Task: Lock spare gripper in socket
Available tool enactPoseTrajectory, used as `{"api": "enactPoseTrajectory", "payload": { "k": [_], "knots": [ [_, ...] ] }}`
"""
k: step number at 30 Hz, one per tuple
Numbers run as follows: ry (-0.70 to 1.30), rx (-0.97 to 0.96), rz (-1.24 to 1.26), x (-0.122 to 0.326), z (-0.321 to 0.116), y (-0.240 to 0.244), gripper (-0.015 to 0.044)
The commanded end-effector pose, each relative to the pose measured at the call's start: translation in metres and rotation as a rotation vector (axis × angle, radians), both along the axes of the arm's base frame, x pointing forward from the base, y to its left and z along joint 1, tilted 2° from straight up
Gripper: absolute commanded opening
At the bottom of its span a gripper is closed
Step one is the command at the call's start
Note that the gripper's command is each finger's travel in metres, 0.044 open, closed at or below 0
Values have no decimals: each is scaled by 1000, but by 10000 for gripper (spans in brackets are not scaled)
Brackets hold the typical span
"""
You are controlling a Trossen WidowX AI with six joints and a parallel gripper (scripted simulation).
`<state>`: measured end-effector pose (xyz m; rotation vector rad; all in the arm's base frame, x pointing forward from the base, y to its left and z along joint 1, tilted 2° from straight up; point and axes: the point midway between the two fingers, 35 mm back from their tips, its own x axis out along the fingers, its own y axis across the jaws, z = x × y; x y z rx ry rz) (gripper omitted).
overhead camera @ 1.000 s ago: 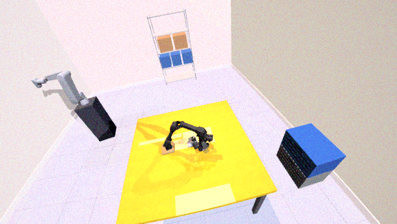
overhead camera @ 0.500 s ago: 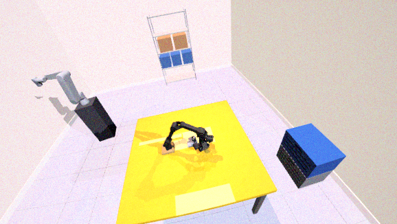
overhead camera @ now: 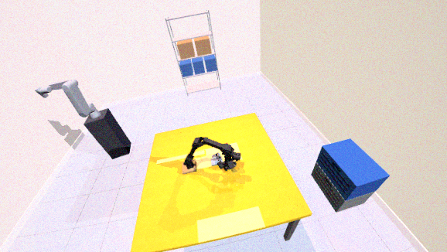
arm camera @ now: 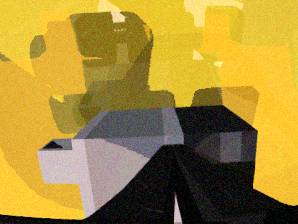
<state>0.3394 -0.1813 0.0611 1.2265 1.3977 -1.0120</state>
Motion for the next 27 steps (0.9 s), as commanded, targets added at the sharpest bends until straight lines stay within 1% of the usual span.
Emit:
{"api": "enactPoseTrajectory", "payload": {
  "k": [1,27],
  "knots": [
    [5,1,5,1,-4,-2,0],
    [5,0,5,2,-9,-14,0]
  ]
}}
